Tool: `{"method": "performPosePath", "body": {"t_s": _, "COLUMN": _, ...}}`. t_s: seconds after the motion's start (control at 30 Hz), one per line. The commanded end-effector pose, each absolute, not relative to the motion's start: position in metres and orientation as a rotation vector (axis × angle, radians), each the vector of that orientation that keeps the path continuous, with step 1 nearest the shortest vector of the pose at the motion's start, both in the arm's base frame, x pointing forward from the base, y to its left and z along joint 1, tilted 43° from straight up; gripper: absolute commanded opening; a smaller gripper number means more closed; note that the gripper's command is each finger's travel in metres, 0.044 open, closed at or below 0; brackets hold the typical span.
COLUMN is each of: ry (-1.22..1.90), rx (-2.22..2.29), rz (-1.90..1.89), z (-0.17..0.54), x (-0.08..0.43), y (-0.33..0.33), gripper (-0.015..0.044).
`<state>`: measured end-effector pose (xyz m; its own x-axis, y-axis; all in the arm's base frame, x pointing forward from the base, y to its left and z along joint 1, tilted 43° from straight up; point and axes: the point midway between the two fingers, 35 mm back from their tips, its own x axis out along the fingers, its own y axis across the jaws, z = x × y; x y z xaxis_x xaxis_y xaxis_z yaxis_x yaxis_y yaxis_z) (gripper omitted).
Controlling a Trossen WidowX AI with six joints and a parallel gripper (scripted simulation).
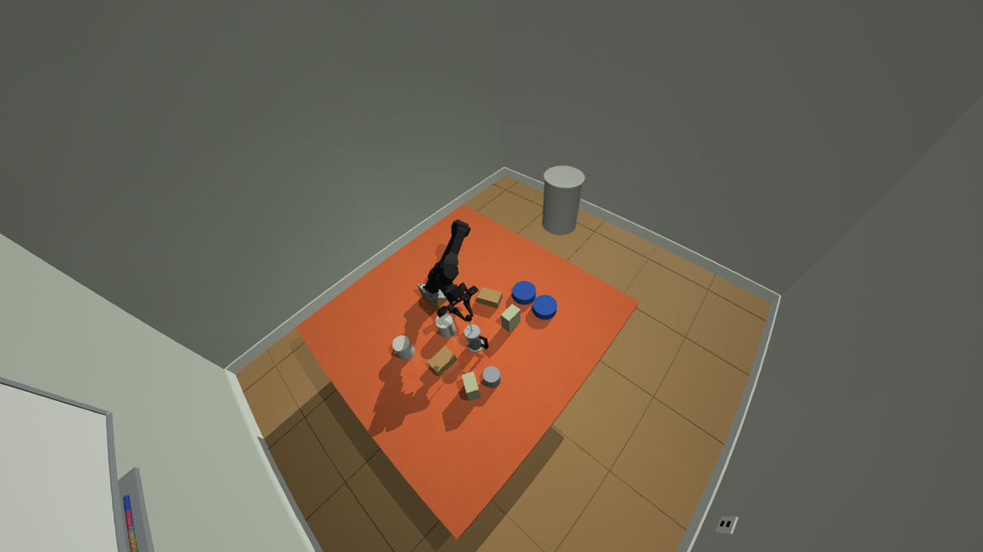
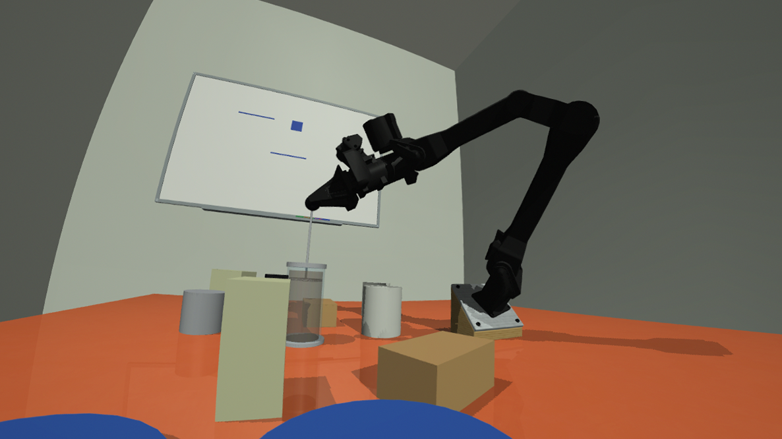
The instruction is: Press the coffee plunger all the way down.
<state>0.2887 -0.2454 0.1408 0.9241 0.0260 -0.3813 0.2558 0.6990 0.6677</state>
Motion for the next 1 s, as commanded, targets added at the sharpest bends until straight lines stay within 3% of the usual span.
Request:
{"method": "performPosePath", "body": {"t_s": 0.0, "ry": 0.38, "rx": 0.794, "rz": -0.135, "z": 0.14, "x": 0.289, "y": -0.246, "gripper": 0.0113}}
{"method": "performPosePath", "body": {"t_s": 0.97, "ry": 0.384, "rx": 0.793, "rz": -0.135, "z": 0.113, "x": 0.3, "y": -0.227, "gripper": 0.0113}}
